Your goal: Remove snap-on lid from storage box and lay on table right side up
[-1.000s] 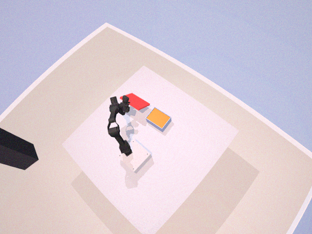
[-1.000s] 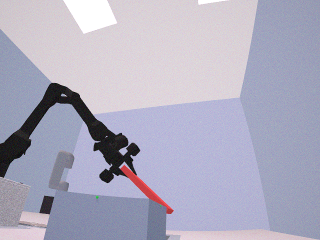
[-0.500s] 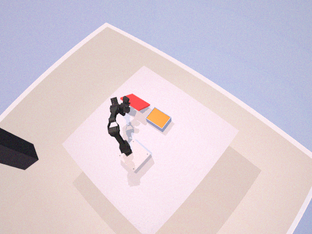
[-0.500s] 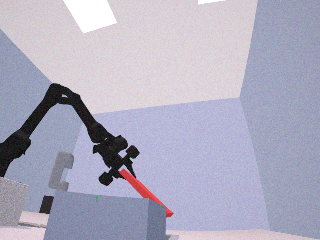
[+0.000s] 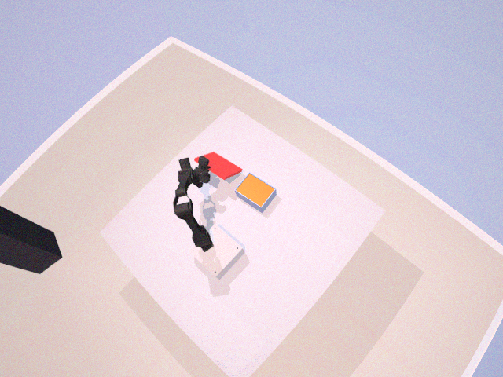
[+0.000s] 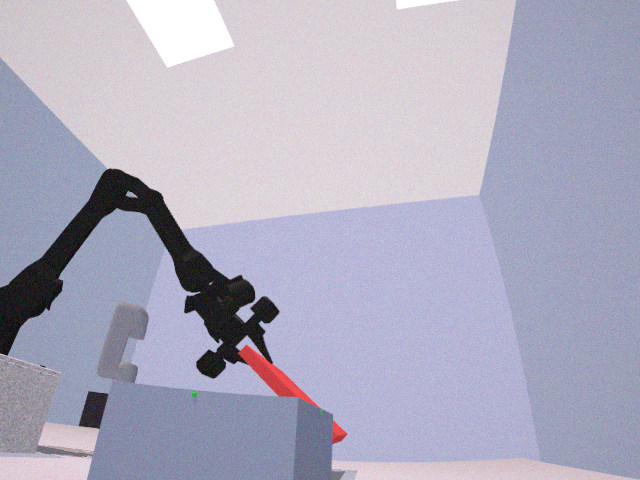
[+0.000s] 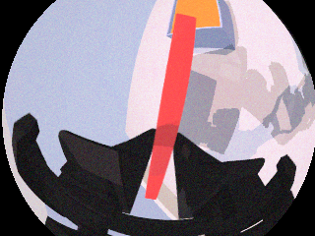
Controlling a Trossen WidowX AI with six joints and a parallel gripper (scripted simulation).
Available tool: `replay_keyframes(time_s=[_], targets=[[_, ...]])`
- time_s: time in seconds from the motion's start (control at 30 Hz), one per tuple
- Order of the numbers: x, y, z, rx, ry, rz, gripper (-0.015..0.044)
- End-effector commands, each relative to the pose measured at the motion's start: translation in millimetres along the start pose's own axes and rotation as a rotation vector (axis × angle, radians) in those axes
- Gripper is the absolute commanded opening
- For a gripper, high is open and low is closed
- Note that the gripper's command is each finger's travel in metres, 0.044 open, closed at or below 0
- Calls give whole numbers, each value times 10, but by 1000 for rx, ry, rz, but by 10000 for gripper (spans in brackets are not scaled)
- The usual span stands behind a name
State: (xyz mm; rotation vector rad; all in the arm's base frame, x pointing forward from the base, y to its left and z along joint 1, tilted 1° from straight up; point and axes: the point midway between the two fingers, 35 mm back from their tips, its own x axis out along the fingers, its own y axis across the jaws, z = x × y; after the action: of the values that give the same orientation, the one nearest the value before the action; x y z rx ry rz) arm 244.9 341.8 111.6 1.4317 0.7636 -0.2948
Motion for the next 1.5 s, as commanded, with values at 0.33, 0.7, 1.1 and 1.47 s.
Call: replay_keyframes(time_s=[0.33, 0.7, 1.1, 1.47], targets=[[72, -75, -3, 2, 0, 7, 0], [130, -143, -2, 2, 0, 7, 0], [192, -217, -2, 2, 0, 7, 0], [249, -285, -2, 2, 0, 7, 0]])
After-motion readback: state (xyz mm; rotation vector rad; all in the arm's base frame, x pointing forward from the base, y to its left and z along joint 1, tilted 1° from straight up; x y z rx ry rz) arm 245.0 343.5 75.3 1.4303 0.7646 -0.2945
